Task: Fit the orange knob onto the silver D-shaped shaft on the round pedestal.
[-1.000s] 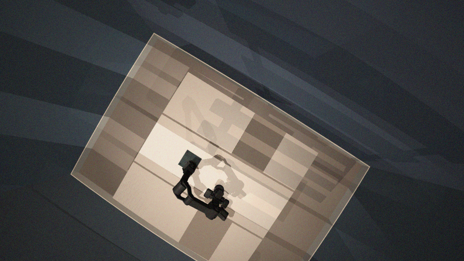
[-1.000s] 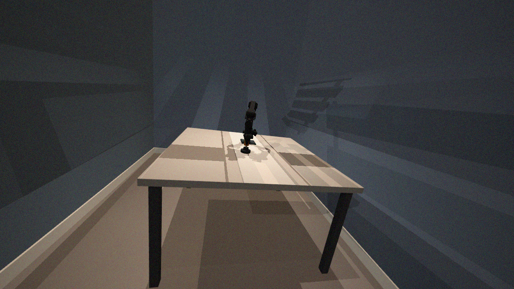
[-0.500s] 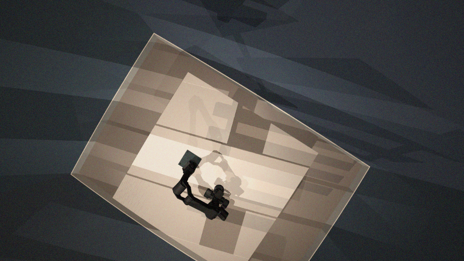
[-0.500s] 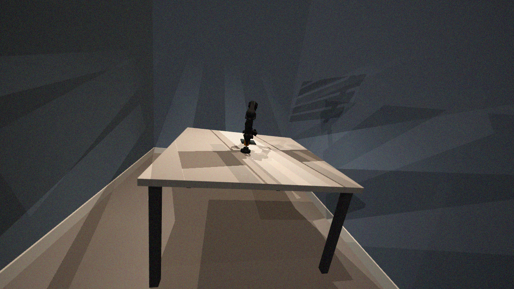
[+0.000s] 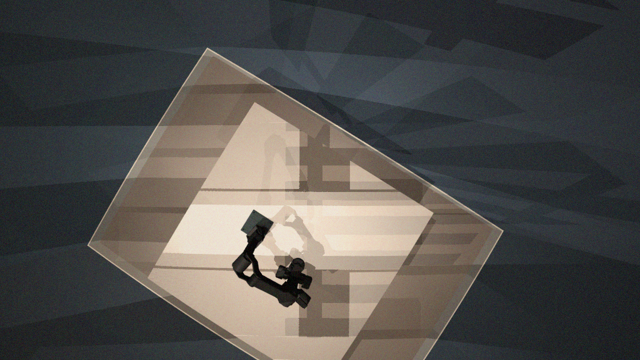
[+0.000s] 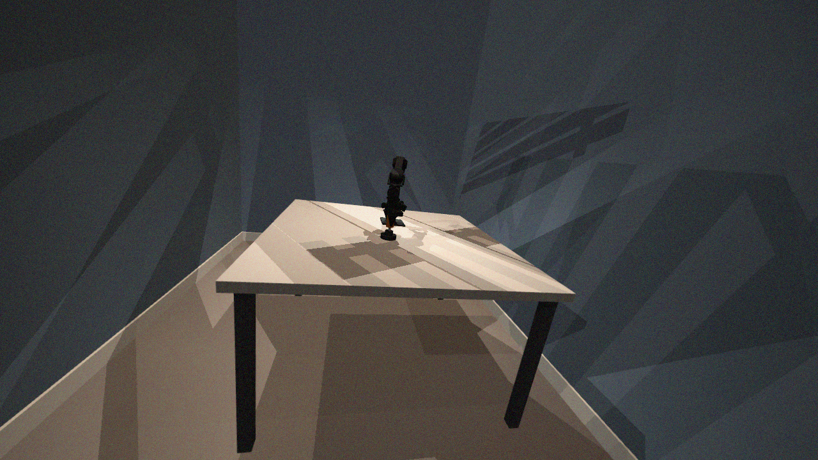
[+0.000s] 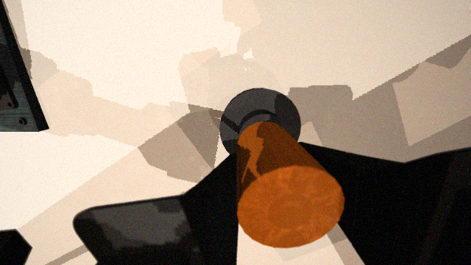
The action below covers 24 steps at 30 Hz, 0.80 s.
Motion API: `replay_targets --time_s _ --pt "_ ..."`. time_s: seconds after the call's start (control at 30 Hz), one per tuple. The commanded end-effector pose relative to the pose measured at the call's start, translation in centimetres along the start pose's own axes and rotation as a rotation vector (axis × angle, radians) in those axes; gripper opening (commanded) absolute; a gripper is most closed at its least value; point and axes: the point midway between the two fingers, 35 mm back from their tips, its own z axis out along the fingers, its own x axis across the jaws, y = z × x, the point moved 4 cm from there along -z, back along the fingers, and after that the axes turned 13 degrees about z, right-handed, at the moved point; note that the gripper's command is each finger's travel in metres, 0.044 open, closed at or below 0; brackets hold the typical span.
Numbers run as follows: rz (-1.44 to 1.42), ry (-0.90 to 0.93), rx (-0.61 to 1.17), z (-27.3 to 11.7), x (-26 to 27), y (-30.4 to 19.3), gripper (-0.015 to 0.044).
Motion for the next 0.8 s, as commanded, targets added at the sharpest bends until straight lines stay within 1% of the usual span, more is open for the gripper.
replay_targets --time_s 0.0,0.77 --pt "-0.047 -0.007 -0.002 -0.23 -0.15 0.01 0.0000" --pt "-0.047 -0.007 -0.002 0.26 -0.31 -0.01 0.0000"
